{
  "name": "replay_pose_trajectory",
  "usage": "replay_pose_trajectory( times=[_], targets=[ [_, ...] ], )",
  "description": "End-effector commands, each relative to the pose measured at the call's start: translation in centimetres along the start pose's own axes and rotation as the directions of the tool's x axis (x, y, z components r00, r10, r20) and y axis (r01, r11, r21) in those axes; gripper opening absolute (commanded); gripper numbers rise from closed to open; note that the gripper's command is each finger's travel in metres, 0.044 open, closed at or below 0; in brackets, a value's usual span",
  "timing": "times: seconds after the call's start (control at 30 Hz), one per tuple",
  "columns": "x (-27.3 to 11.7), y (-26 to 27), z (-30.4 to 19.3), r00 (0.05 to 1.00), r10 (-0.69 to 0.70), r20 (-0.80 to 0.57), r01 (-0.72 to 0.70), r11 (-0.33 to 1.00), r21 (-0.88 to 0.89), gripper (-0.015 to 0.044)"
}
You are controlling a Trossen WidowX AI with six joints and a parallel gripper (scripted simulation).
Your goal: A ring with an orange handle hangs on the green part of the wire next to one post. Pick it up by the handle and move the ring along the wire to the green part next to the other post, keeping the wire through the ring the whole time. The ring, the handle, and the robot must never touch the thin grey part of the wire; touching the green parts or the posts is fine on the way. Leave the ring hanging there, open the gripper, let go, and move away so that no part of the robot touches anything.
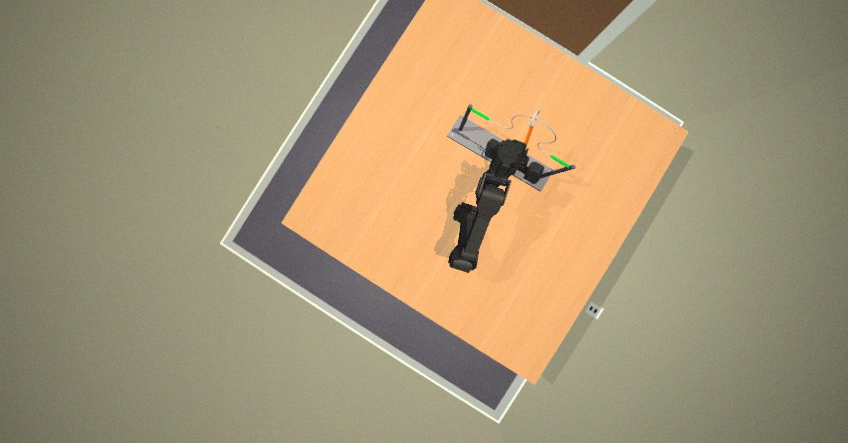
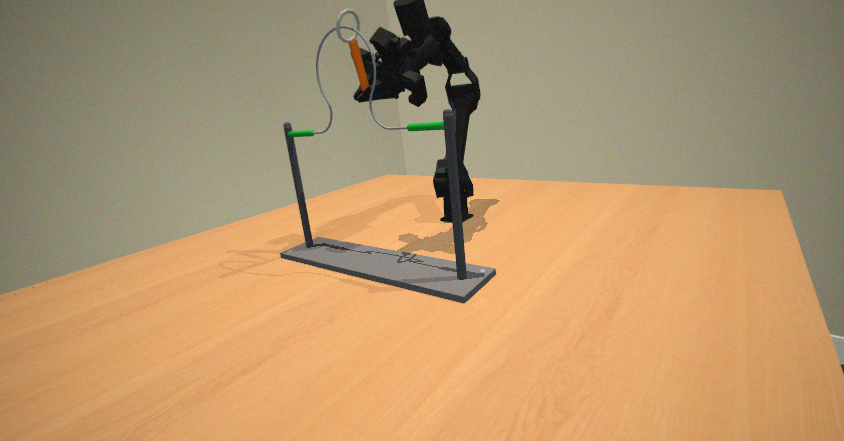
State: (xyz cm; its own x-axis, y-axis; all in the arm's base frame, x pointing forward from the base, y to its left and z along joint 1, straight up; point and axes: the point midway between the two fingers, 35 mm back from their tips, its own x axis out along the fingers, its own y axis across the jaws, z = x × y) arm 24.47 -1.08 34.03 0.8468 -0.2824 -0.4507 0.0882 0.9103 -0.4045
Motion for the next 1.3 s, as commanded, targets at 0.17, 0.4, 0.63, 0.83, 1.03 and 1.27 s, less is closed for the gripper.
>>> replay_pose_trajectory(
  times=[0.17, 0.4, 0.63, 0.83, 1.03, 1.27],
  targets=[
    [0.2, -0.4, -0.1, 0.997, -0.074, 0.018, 0.076, 0.990, -0.120, -0.0150],
    [0.2, -0.7, -0.1, 0.992, -0.124, 0.038, 0.129, 0.971, -0.199, -0.0150],
    [0.2, -1.1, 0.0, 0.983, -0.172, 0.061, 0.183, 0.944, -0.275, -0.0150],
    [0.1, -1.4, 0.1, 0.974, -0.211, 0.084, 0.227, 0.913, -0.339, -0.0150],
    [0.1, -1.7, 0.2, 0.962, -0.248, 0.110, 0.271, 0.876, -0.399, -0.0150],
    [0.1, -2.0, 0.3, 0.947, -0.288, 0.143, 0.321, 0.825, -0.465, -0.0150]
  ],
)
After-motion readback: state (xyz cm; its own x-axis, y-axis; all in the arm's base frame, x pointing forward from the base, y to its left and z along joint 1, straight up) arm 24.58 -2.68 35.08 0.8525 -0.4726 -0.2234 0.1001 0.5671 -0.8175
